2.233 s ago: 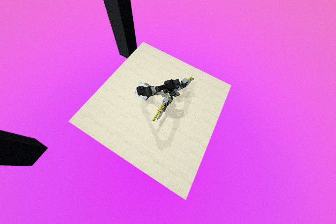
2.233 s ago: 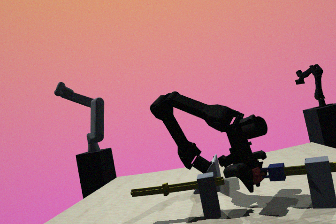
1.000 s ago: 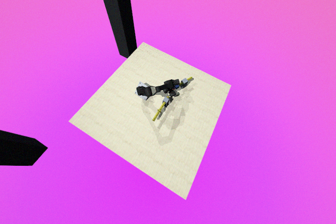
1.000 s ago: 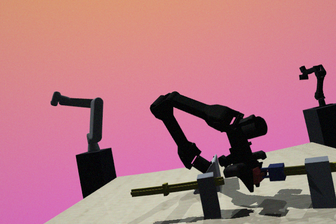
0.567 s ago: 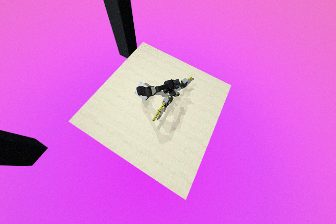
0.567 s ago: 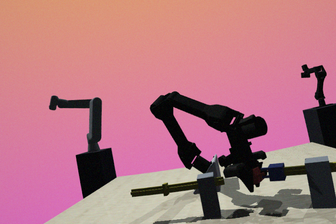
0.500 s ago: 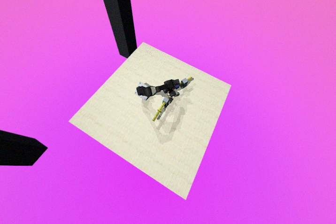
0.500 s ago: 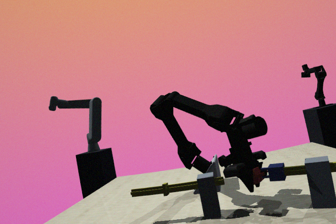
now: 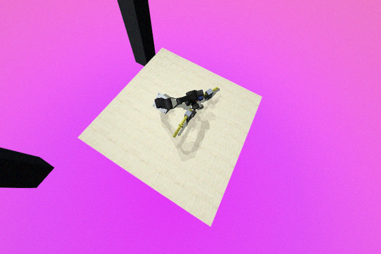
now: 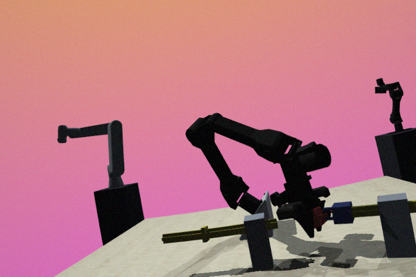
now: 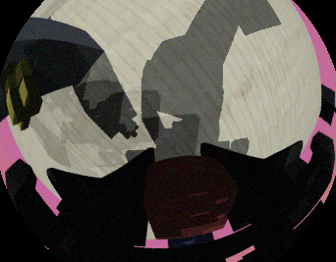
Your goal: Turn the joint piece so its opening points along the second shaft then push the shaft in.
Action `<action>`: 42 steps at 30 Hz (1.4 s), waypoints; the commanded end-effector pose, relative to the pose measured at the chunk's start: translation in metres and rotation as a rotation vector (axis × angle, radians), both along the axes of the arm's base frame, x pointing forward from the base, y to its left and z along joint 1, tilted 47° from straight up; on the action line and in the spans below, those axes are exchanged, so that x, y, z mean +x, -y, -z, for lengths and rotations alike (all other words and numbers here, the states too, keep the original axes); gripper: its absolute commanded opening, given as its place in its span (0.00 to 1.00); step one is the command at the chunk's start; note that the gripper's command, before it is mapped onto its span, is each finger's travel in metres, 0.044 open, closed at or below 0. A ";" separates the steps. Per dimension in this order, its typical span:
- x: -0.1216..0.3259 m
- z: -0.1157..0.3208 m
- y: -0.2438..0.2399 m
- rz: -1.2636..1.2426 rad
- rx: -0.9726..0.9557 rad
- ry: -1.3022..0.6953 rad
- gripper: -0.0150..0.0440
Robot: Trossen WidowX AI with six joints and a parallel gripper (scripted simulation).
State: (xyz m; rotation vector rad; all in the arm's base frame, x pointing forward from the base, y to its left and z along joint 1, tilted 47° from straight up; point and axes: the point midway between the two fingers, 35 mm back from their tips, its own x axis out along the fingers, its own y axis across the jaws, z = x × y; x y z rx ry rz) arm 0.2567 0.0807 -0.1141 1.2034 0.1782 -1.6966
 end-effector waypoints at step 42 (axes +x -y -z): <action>0.000 0.000 0.000 0.000 0.000 0.000 0.25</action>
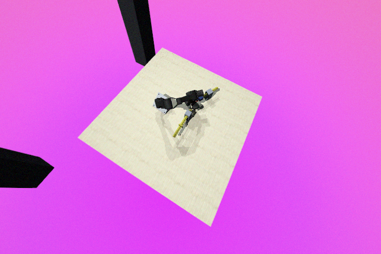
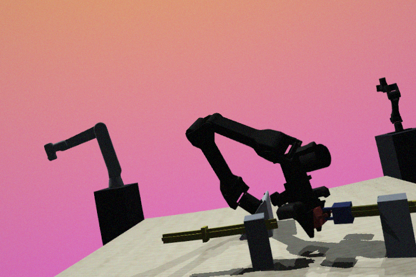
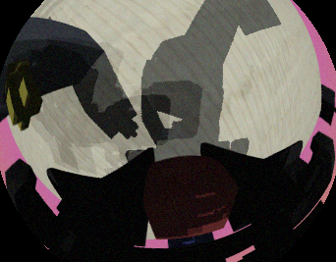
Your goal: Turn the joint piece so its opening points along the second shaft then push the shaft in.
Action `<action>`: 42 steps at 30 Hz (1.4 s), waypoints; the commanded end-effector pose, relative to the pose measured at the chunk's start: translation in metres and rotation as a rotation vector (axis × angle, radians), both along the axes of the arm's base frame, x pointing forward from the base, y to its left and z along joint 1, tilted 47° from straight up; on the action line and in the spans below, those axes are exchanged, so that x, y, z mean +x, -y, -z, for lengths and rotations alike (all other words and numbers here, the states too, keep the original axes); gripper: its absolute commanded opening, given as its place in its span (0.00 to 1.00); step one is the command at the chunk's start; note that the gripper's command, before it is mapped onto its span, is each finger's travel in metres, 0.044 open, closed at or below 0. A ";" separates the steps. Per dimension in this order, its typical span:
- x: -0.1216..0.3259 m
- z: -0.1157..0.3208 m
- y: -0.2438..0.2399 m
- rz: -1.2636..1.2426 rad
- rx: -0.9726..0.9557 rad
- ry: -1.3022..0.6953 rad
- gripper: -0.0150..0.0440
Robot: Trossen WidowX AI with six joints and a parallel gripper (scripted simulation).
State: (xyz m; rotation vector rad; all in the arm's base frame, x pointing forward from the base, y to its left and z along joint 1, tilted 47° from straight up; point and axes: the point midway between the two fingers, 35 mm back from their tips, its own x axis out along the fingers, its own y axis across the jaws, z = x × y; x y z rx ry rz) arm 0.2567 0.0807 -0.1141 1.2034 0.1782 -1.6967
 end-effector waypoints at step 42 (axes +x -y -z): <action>0.027 -0.018 0.000 -0.351 -0.218 -0.514 0.25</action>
